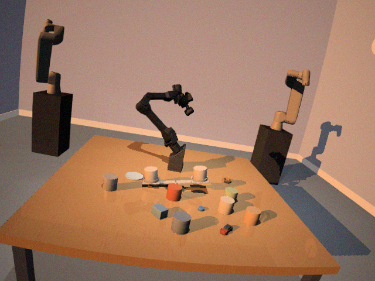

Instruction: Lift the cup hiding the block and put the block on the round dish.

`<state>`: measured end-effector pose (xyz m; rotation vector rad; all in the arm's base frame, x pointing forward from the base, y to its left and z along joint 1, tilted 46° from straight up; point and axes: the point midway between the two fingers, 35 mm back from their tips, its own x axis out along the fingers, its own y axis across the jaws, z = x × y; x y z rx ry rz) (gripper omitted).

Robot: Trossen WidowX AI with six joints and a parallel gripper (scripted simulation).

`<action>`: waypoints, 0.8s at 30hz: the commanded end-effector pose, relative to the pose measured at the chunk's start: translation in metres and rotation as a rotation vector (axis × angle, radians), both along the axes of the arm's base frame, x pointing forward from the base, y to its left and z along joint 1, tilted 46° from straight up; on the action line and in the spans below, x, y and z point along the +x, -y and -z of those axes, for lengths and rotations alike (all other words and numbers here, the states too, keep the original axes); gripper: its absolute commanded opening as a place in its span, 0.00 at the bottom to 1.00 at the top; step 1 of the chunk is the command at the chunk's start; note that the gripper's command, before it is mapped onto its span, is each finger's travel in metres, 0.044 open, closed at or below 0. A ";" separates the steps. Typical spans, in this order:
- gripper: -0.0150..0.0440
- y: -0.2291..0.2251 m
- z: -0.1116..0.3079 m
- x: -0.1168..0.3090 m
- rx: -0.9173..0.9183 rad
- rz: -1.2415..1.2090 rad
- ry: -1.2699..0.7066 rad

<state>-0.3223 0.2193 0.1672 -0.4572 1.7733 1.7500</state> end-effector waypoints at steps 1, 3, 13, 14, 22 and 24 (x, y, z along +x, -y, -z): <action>1.00 -0.019 0.014 0.023 0.003 0.091 0.073; 1.00 -0.030 0.022 0.038 0.002 0.147 0.115; 1.00 -0.068 0.056 0.121 -0.019 0.410 0.339; 1.00 -0.071 0.059 0.130 -0.023 0.435 0.362; 1.00 -0.079 0.080 0.204 -0.065 0.623 0.555; 1.00 -0.079 0.085 0.223 -0.079 0.667 0.607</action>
